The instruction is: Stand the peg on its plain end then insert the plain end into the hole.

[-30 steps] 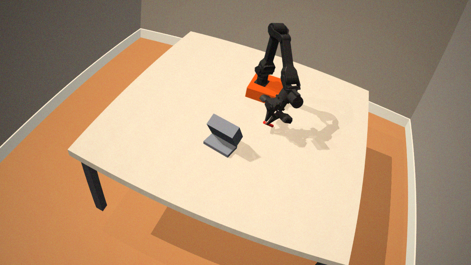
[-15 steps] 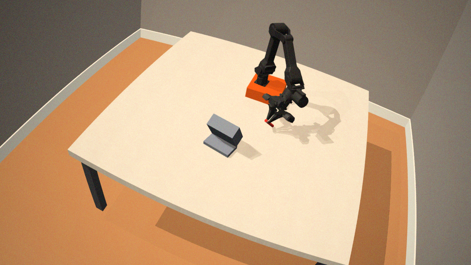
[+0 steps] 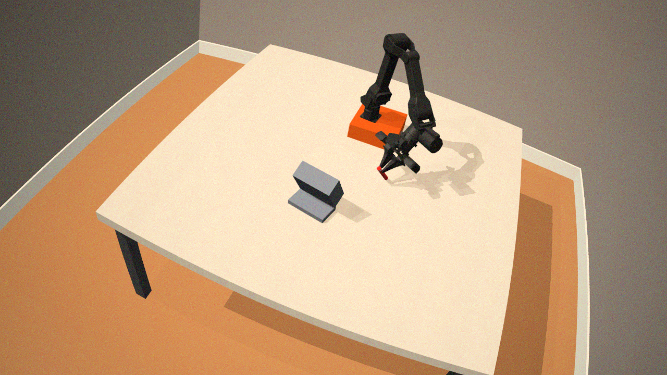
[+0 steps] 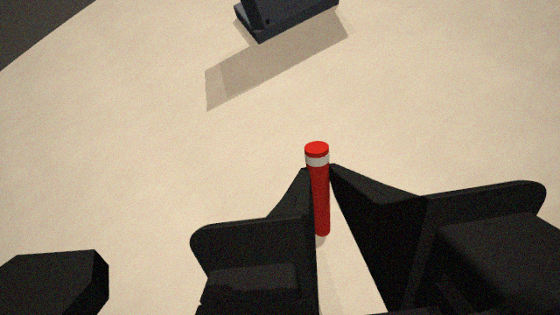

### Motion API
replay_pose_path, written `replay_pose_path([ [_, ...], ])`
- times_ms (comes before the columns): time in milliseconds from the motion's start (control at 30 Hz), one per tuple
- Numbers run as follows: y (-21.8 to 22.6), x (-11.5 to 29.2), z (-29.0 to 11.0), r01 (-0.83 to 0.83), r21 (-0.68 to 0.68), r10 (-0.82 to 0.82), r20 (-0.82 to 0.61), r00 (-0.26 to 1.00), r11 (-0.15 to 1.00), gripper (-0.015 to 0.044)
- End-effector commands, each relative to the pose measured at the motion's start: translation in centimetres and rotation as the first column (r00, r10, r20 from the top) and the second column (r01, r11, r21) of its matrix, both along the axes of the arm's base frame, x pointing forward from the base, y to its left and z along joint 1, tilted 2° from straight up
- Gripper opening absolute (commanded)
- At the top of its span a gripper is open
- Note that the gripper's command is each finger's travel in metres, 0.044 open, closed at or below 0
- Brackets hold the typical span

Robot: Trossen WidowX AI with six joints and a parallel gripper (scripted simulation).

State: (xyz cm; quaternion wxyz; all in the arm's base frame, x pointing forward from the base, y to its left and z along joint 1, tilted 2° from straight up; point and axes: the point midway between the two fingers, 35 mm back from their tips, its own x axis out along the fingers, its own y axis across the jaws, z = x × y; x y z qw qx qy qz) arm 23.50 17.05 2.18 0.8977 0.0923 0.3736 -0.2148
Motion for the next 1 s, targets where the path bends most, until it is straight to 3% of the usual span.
replay_pose_path([
  [0, 0.1, -0.3, -0.1, 0.000, -0.019, 0.001, 0.033, 0.999, 1.000, 0.0051],
  [967, 1.0, -2.1, -0.2, 0.018, -0.131, 0.016, 0.252, 0.968, 0.991, 0.0051],
])
